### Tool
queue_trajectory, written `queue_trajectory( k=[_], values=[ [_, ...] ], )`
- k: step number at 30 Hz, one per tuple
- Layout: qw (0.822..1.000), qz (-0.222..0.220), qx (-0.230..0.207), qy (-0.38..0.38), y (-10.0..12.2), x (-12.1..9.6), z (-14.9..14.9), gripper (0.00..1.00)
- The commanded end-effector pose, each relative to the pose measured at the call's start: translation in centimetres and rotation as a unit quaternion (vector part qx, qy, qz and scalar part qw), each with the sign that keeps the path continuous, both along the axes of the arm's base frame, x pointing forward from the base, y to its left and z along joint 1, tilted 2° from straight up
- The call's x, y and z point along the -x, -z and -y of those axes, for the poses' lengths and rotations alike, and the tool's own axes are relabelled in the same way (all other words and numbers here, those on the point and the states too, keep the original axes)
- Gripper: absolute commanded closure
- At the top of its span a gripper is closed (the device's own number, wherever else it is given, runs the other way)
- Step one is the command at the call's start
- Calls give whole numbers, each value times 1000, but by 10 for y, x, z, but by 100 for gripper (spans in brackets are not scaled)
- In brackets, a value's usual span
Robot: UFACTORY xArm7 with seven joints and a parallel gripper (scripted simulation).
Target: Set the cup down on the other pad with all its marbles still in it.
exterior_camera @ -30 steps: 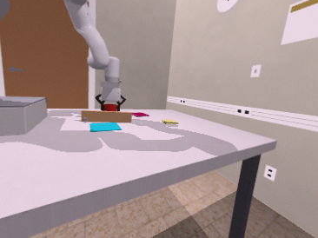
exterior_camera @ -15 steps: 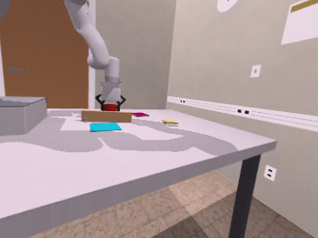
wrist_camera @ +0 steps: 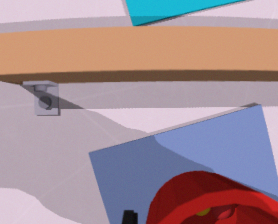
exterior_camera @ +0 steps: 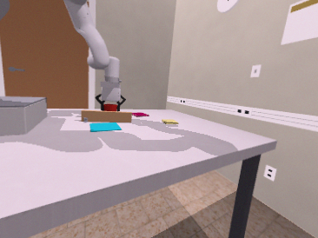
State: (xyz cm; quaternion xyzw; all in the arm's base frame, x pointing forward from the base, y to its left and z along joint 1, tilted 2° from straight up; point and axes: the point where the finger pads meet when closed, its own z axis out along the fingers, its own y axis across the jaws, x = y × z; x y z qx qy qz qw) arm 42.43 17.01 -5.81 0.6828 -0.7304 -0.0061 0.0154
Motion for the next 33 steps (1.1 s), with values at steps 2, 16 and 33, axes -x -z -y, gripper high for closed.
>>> queue_trajectory(
  k=[2, 16, 33],
  values=[
    [1000, 2, -1, 0, -3, -2, -1, 15],
    [1000, 2, -1, 0, -24, -2, -1, 15],
    [1000, 2, -1, 0, -67, -3, -1, 15]
  ],
)
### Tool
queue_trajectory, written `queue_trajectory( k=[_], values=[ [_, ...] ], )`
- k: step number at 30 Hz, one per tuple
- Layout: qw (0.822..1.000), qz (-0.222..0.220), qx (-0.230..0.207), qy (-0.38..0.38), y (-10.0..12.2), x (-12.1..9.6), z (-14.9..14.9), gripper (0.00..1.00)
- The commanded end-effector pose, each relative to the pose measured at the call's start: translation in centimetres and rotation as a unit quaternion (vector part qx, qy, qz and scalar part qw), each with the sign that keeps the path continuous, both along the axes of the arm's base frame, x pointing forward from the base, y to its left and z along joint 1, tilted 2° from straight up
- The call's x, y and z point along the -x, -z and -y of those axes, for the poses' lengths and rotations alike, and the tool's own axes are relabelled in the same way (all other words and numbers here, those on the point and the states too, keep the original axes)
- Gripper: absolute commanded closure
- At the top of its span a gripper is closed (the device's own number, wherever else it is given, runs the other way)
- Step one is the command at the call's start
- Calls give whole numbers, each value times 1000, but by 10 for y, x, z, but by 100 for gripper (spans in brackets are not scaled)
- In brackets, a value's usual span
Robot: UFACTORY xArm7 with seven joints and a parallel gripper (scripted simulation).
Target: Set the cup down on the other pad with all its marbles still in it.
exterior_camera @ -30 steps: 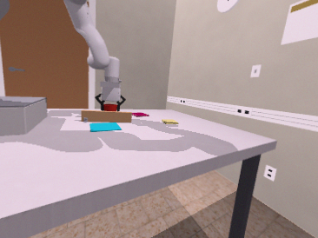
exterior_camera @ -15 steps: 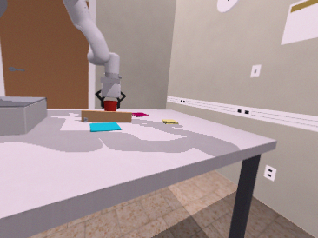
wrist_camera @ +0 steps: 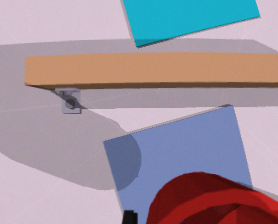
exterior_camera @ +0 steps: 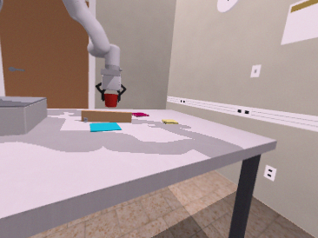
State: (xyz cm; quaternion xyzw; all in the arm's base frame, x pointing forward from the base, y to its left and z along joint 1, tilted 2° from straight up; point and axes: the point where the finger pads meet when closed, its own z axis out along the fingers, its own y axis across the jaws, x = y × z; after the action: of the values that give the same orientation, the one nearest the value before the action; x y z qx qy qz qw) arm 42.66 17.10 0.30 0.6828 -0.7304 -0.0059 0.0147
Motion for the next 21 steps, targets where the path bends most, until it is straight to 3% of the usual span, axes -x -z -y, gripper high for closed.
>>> queue_trajectory(
  k=[1, 21],
  values=[
    [1000, 1, -1, 0, -7, -1, 0, 15],
    [1000, 1, -1, 0, -15, -1, -1, 15]
  ],
)
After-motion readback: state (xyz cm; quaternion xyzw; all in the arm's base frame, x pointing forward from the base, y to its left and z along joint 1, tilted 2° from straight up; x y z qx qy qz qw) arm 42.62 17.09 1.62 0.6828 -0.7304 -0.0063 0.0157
